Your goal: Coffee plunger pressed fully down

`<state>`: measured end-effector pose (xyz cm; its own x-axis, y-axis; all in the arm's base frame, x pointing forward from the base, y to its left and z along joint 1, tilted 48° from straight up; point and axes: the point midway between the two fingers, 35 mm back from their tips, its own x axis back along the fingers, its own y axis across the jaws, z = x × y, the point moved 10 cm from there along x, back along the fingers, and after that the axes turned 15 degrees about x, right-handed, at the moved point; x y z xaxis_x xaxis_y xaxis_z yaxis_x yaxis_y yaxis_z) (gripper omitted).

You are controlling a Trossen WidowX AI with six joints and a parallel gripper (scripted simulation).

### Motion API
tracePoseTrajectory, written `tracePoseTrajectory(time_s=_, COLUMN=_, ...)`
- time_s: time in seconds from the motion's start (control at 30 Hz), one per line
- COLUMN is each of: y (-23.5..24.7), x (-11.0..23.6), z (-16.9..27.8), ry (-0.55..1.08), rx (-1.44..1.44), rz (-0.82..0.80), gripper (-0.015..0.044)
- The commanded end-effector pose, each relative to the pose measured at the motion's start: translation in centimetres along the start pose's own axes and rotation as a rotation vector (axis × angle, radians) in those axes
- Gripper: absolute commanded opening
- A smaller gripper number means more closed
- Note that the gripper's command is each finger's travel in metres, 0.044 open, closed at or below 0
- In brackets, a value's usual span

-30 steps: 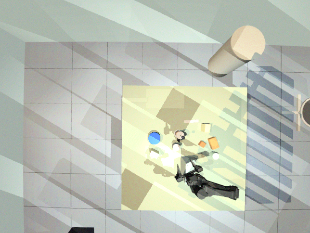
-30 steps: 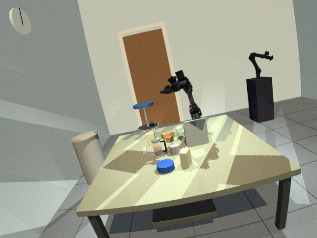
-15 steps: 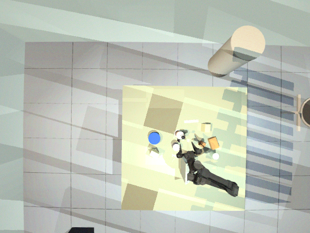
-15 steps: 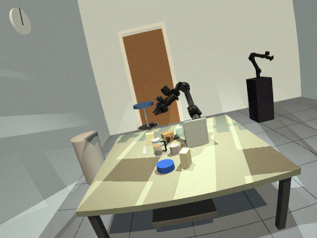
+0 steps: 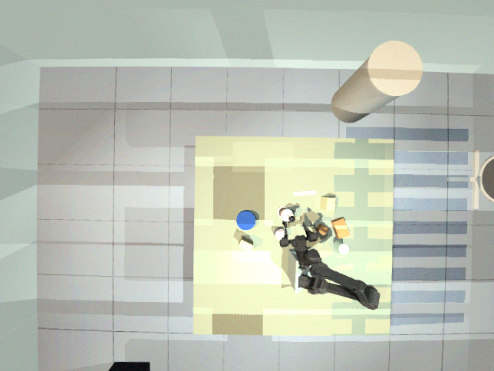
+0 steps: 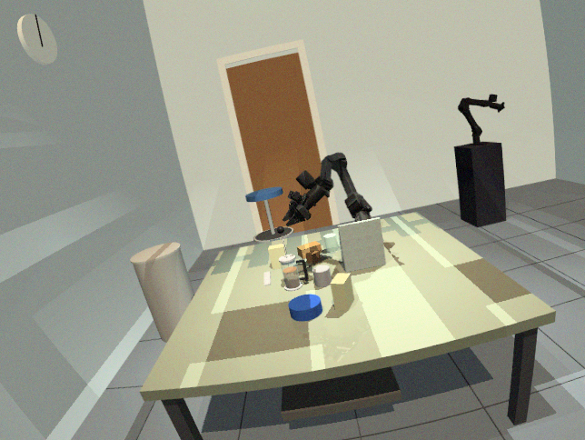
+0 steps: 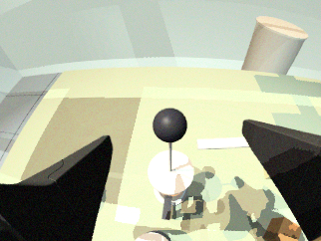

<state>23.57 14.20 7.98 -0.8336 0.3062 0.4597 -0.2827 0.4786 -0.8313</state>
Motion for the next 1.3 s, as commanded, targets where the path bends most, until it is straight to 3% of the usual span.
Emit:
tracePoseTrajectory(time_s=0.0, y=0.2, x=-0.7, z=0.1, ry=0.001, rx=0.009, rz=-0.007, gripper=0.044)
tracePoseTrajectory(time_s=0.67, y=0.3, x=-3.7, z=0.3, ry=-0.001, rx=0.009, rz=-0.005, gripper=0.044)
tracePoseTrajectory(time_s=1.07, y=0.3, x=-3.7, z=0.3, ry=-0.001, rx=0.009, rz=-0.005, gripper=0.0125)
tracePoseTrajectory(time_s=1.27, y=0.3, x=-3.7, z=0.3, ry=-0.001, rx=0.009, rz=-0.005, gripper=0.0118)
